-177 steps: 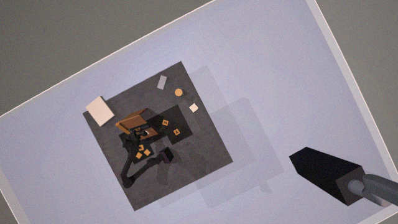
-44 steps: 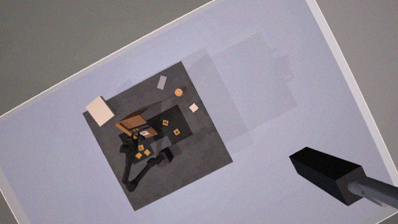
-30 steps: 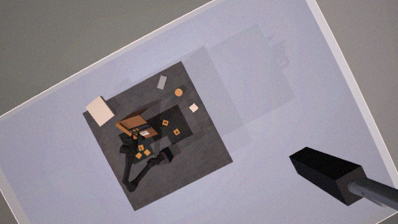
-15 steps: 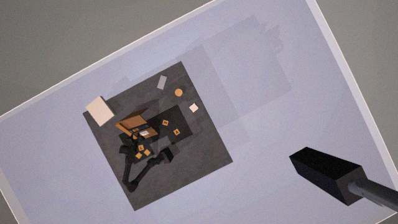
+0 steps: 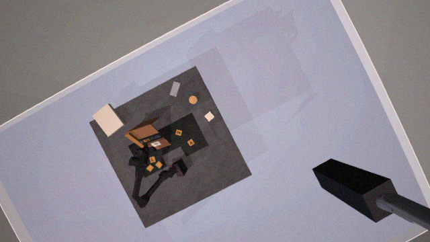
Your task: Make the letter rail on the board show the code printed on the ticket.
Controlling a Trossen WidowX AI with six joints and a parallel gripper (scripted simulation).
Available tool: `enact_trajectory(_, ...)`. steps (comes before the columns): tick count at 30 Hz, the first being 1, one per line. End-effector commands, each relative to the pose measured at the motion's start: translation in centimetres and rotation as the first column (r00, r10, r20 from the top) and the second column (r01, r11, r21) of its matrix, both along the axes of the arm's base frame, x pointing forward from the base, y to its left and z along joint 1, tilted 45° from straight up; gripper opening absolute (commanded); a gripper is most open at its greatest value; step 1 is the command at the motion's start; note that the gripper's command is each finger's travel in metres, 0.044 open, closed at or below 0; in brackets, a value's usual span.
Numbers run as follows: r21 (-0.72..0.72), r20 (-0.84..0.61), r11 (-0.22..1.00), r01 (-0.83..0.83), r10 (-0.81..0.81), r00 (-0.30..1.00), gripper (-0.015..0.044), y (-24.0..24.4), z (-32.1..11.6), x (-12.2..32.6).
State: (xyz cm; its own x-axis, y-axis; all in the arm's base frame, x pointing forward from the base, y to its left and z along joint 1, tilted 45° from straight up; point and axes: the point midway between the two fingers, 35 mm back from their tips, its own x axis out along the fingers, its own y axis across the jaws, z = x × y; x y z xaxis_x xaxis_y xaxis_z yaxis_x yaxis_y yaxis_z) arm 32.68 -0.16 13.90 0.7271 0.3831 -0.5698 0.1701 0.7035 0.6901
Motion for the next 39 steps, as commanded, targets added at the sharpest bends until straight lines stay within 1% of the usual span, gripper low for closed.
enact_trajectory(1,0.0,0.0,1.0,0.0,0.0,1.0,0.0,0.0,0.0,0.0)
enact_trajectory(4,0.0,0.0,1.0,0.0,0.0,1.0,0.0,0.0,0.0,0.0)
enact_trajectory(6,-0.006,-0.024,1.0,-0.016,0.016,1.0,0.0,-0.1,-0.2,0.2)
enact_trajectory(12,-0.008,-0.224,0.984,-0.176,0.17,0.96,0.0,-1.2,-1.5,1.4)
enact_trajectory(16,0.048,-0.329,0.957,-0.284,0.284,0.901,0.0,-1.9,-2.0,1.9)
enact_trajectory(20,0.14,-0.397,0.916,-0.377,0.401,0.826,0.0,-2.6,-2.3,2.2)
enact_trajectory(22,0.191,-0.414,0.891,-0.411,0.453,0.79,0.0,-2.9,-2.4,2.3)
enact_trajectory(24,0.21,-0.418,0.882,-0.422,0.472,0.777,0.0,-3.0,-2.4,2.3)
enact_trajectory(39,0.21,-0.417,0.882,-0.422,0.472,0.777,0.0,-2.7,-2.7,2.6)
